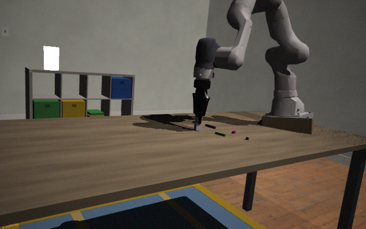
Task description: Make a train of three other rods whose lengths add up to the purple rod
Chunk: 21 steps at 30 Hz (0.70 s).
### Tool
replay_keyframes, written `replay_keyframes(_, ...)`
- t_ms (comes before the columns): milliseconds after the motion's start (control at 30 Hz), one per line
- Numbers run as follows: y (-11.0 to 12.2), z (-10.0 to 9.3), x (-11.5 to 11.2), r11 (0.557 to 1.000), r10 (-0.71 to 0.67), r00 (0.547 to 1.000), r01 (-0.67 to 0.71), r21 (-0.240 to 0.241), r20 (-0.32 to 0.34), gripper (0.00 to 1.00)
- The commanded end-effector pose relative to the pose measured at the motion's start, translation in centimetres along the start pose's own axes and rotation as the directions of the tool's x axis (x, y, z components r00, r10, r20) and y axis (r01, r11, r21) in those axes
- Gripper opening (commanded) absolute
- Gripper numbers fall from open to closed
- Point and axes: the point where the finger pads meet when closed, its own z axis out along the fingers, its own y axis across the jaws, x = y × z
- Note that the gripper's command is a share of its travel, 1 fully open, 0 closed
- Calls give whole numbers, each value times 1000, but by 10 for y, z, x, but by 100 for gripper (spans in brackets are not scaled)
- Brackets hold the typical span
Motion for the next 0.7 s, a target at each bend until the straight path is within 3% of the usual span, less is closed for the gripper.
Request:
replay_keyframes(0, 0, 1, -1, 1000, 5, 1000, -5, 1, 2, 3)
replay_keyframes(667, 0, -3, -1, 1000, 5, 1000, -5, 1, 2, 3)
